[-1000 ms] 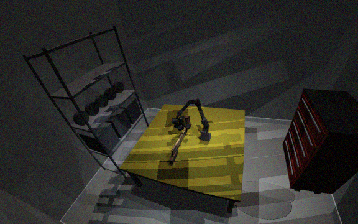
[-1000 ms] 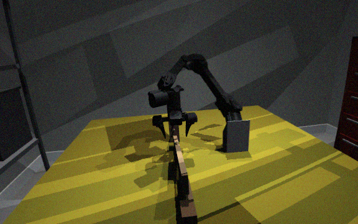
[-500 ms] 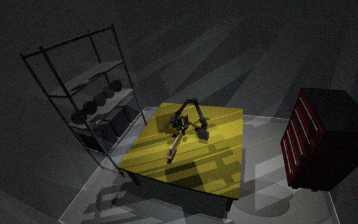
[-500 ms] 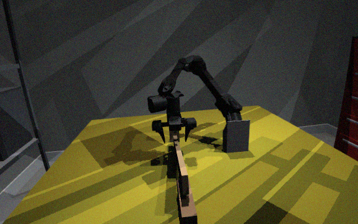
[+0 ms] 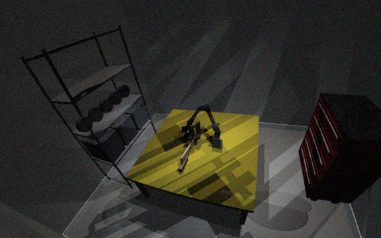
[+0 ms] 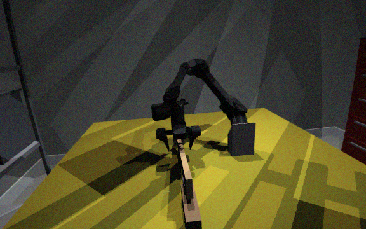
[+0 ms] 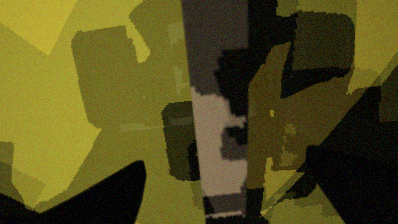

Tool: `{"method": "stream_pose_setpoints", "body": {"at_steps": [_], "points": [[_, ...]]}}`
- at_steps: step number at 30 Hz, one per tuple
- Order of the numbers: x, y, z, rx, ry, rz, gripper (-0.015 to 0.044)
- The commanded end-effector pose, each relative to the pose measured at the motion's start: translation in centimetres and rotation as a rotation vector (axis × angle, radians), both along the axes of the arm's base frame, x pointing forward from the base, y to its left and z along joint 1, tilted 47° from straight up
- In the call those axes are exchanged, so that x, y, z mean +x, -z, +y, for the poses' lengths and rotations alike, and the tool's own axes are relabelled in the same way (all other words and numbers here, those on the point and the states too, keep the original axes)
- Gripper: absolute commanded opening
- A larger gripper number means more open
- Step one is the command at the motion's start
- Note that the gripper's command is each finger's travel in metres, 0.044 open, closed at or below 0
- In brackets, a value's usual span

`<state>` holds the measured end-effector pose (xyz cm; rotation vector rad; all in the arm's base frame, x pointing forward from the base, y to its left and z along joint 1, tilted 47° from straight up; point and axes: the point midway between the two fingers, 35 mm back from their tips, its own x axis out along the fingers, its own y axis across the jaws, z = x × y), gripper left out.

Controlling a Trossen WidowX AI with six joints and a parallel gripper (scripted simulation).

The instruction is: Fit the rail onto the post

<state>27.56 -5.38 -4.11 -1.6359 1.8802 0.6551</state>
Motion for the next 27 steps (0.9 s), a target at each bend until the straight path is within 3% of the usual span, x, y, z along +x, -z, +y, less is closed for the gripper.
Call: {"method": "stream_pose_setpoints", "body": {"at_steps": [1,12,26,27], "points": [[-0.3,0.5,-0.5,-0.006,-0.002,0.009,0.044],[-0.7,1.4,-1.6,-0.009,-0.001,0.01,0.044],[-0.7,1.4,-1.6,-0.009,-0.001,0.01,0.0073],[-0.7,1.4,-1.6,-0.009,-0.001,0.01,0.0066]]}}
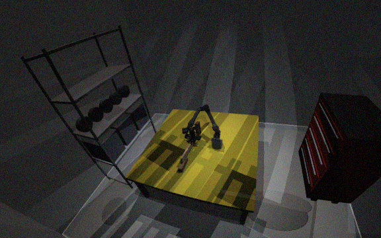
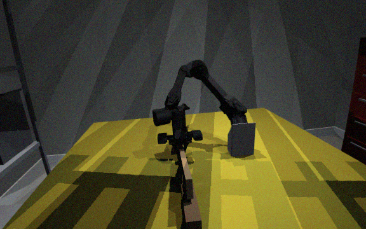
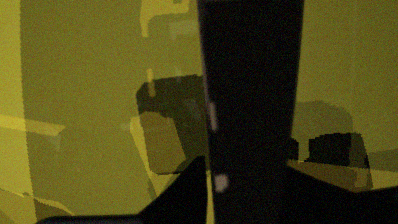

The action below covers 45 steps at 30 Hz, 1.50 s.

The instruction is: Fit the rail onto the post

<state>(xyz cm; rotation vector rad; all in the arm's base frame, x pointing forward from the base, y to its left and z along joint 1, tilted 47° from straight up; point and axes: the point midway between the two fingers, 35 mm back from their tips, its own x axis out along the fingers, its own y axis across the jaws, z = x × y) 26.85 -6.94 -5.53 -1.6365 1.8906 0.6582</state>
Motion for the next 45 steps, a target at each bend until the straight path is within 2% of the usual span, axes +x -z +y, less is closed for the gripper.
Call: {"method": "stream_pose_setpoints", "body": {"at_steps": [1,6,7,45], "points": [[0.0,0.0,-0.1,-0.004,-0.003,0.001,0.0059],[0.0,0.0,-0.1,-0.004,-0.003,0.001,0.0026],[0.0,0.0,-0.1,-0.004,-0.003,0.001,0.0],[0.3,-0.9,1.0,-0.003,-0.003,0.001,0.0]]}}
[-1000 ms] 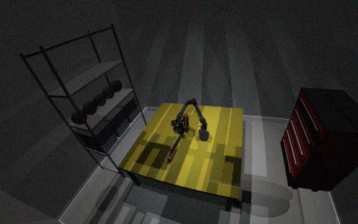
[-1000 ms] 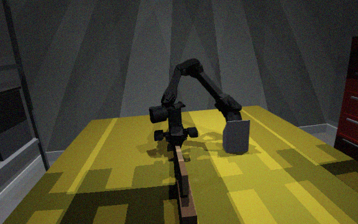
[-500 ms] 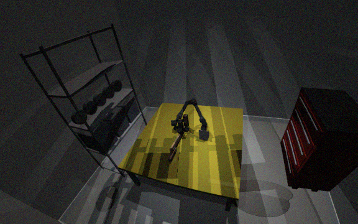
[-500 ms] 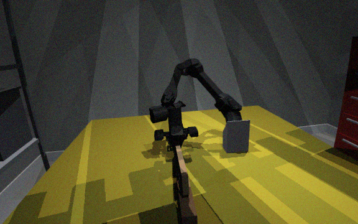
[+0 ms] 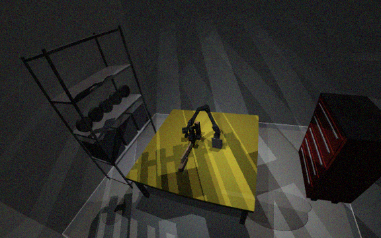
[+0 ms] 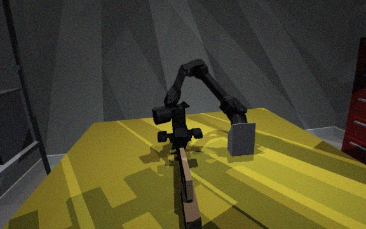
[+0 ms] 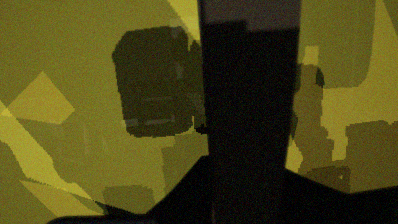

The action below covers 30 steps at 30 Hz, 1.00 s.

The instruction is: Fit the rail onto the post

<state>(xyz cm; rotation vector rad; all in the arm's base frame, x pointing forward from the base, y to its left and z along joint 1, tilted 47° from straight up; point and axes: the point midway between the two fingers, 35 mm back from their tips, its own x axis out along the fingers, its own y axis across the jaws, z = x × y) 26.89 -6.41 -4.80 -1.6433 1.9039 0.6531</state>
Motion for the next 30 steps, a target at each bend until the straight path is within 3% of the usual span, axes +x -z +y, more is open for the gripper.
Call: {"method": "stream_pose_setpoints", "body": {"at_steps": [1,30], "points": [[0.3,-0.2,0.5,0.01,-0.004,-0.005,0.0],[0.5,-1.2,1.5,0.01,-0.004,-0.005,0.0]]}}
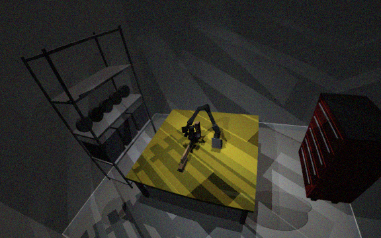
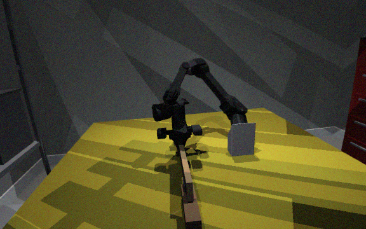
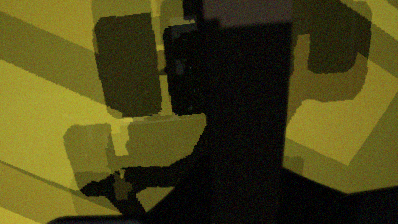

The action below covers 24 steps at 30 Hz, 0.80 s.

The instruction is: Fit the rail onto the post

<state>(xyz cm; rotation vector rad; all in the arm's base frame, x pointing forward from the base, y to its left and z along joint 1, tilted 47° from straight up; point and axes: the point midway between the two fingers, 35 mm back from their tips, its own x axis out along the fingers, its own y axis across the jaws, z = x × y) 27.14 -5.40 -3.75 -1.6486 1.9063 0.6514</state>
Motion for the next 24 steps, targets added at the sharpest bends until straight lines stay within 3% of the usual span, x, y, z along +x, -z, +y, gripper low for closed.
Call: {"method": "stream_pose_setpoints", "body": {"at_steps": [1,24], "points": [[0.27,-0.16,0.54,0.015,-0.002,-0.007,0.0],[0.38,-0.94,1.39,0.015,-0.002,-0.007,0.0]]}}
